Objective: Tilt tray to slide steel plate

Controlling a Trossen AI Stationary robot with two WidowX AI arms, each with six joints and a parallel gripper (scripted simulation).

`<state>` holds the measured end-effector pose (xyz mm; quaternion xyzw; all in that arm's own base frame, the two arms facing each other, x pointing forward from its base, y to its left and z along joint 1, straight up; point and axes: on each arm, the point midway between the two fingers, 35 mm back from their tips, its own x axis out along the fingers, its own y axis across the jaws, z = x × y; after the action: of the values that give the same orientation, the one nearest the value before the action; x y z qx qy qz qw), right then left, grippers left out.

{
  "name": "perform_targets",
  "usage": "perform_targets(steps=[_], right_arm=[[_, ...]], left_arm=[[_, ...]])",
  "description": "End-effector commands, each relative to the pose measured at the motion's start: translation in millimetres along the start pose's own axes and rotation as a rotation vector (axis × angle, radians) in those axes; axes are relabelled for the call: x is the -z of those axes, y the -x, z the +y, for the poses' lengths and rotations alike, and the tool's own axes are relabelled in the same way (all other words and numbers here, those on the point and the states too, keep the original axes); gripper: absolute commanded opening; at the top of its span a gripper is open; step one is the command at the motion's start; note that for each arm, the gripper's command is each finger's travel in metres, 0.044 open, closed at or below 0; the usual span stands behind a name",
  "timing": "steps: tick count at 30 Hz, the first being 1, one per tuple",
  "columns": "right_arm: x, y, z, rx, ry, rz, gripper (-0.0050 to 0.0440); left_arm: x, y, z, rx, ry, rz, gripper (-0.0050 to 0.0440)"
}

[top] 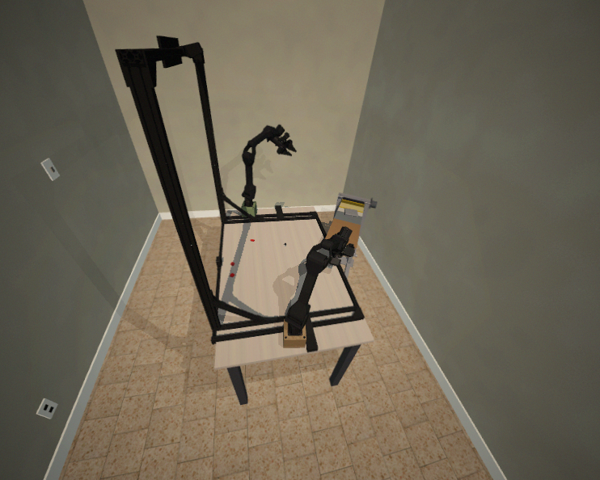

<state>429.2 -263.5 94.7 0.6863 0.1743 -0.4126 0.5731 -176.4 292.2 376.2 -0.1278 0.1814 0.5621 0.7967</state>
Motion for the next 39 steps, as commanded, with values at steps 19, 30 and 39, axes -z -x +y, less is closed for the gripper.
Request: perform_targets(steps=[19,30,39], right_arm=[[0,19,27,-0.05,0.001,-0.002,0.0],[0,17,24,-0.057,0.001,-0.002,0.0],[0,14,21,-0.051,0.001,-0.002,0.0]], left_arm=[[0,0,0,0.001,0.0,-0.001,0.044],[0,0,0,0.001,0.0,-0.001,0.044],[0,0,0,0.001,0.0,-0.001,0.044]])
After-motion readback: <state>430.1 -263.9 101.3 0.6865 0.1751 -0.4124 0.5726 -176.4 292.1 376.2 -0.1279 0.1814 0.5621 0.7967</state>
